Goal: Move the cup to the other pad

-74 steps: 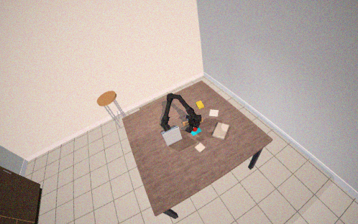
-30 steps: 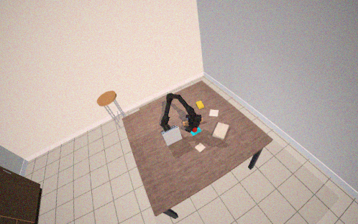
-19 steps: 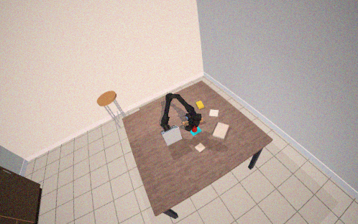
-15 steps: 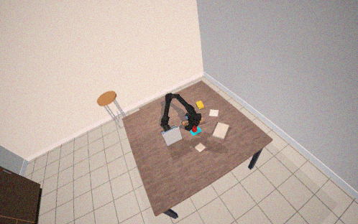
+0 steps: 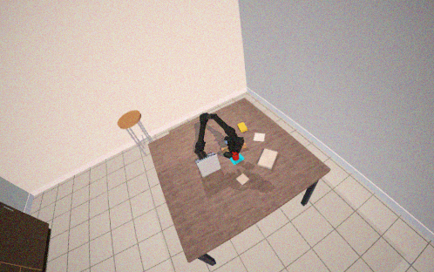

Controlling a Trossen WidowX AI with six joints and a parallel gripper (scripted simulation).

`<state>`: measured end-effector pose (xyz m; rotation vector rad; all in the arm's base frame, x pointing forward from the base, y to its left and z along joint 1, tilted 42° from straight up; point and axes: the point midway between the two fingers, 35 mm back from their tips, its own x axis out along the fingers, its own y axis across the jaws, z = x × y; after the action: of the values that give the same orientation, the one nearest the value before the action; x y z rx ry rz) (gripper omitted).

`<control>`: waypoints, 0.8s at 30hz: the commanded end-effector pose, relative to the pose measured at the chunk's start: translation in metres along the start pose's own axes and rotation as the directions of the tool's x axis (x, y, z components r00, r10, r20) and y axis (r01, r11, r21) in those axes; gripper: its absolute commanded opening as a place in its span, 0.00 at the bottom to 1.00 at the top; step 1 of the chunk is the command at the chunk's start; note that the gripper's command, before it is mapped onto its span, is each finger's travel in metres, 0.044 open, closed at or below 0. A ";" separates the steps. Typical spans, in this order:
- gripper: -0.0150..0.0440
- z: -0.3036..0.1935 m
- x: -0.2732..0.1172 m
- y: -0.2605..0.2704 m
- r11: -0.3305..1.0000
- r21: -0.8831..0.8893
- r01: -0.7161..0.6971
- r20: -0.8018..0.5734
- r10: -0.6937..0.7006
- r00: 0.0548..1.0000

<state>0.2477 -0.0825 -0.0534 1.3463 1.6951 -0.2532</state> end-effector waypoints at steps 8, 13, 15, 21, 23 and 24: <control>1.00 0.002 -0.023 0.000 1.000 -0.001 0.002 0.003 -0.002 1.000; 1.00 0.001 -0.046 0.000 1.000 -0.004 0.003 0.005 -0.003 1.000; 1.00 0.001 -0.054 -0.001 1.000 -0.005 0.004 0.006 -0.004 1.000; 1.00 0.002 -0.064 -0.002 1.000 -0.006 0.004 0.006 -0.004 1.000; 1.00 0.003 -0.064 -0.002 1.000 -0.006 0.004 0.006 -0.004 1.000; 1.00 0.003 -0.060 -0.002 1.000 0.001 0.000 0.005 0.000 1.000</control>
<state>0.2459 -0.1251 -0.0104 1.3450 1.6906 -0.2571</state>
